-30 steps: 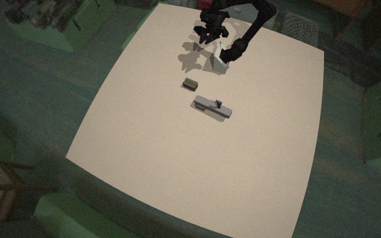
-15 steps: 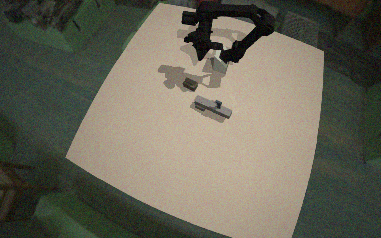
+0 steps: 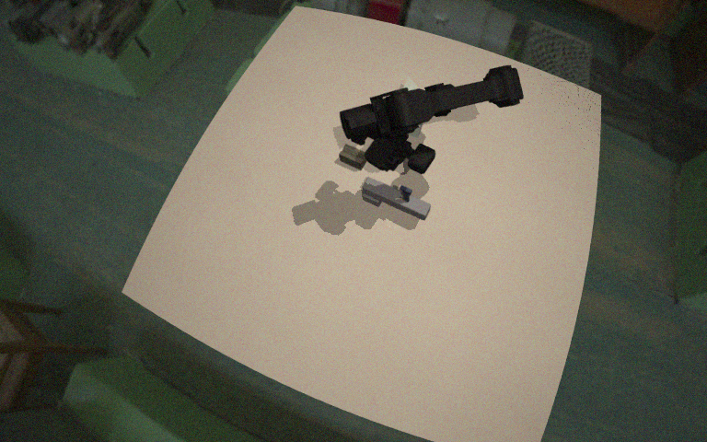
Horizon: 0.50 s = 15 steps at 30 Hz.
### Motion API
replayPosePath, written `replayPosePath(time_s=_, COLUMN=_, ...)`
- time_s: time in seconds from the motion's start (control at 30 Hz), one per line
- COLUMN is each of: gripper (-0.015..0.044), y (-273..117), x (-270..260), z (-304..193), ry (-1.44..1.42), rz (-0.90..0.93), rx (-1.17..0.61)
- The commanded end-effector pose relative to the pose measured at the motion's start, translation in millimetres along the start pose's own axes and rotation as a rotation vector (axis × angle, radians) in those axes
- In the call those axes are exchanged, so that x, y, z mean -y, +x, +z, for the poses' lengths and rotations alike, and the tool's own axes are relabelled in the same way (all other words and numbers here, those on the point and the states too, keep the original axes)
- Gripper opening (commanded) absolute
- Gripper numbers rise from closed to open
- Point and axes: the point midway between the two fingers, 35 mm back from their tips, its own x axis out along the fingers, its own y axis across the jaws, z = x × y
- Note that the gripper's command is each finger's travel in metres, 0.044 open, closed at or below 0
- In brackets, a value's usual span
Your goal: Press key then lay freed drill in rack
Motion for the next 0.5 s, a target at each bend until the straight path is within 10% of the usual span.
replayPosePath(time_s=0.0, gripper=0.0, y=22.4, x=-38.6, z=12.5, ry=-0.059, rz=-0.069, rx=-0.102)
replayPosePath(time_s=0.47, gripper=0.0, y=39.7, x=-50.2, z=14.7, ry=-0.078, rz=-0.087, rx=-0.133)
